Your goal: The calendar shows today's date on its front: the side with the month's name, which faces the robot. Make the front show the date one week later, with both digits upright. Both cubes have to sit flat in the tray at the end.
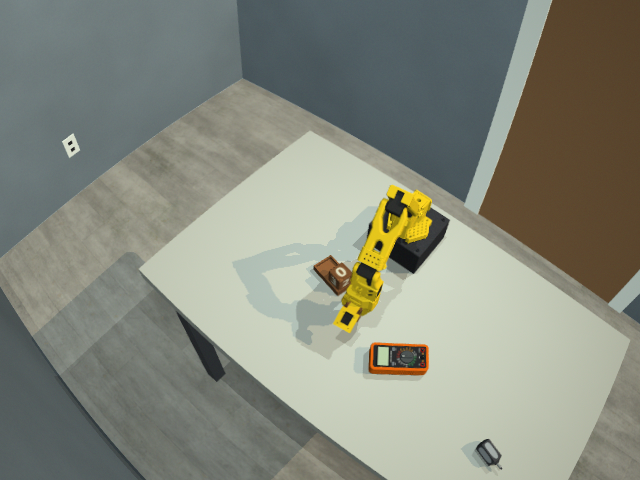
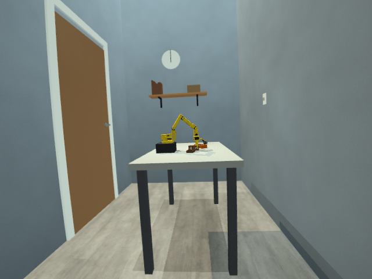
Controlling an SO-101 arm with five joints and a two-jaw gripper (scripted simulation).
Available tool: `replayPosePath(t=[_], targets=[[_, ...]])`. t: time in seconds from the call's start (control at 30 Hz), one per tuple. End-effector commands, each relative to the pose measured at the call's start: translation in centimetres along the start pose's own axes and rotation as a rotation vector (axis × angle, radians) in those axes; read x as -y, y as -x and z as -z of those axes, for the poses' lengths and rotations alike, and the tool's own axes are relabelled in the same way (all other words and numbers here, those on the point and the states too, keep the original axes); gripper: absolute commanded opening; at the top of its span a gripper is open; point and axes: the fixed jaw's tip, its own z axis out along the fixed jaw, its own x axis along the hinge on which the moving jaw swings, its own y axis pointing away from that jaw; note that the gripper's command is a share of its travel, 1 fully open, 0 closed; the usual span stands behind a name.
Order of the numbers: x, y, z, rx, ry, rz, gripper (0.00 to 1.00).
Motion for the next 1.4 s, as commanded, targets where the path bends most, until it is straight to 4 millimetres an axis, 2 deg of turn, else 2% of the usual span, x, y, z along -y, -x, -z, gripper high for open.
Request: replayPosePath(t=[0.0, 0.6, 1.0, 1.37], targets=[[0.2, -0.5, -0.5, -0.022, 0.000, -0.001, 0.22], [0.2, -0.5, -0.5, -0.022, 0.000, -0.001, 0.01], [0.2, -0.5, -0.3, -0.022, 0.000, -0.001, 0.00], [0.0, -0.2, 2.0, -0.022, 0.000, -0.001, 0.00]])
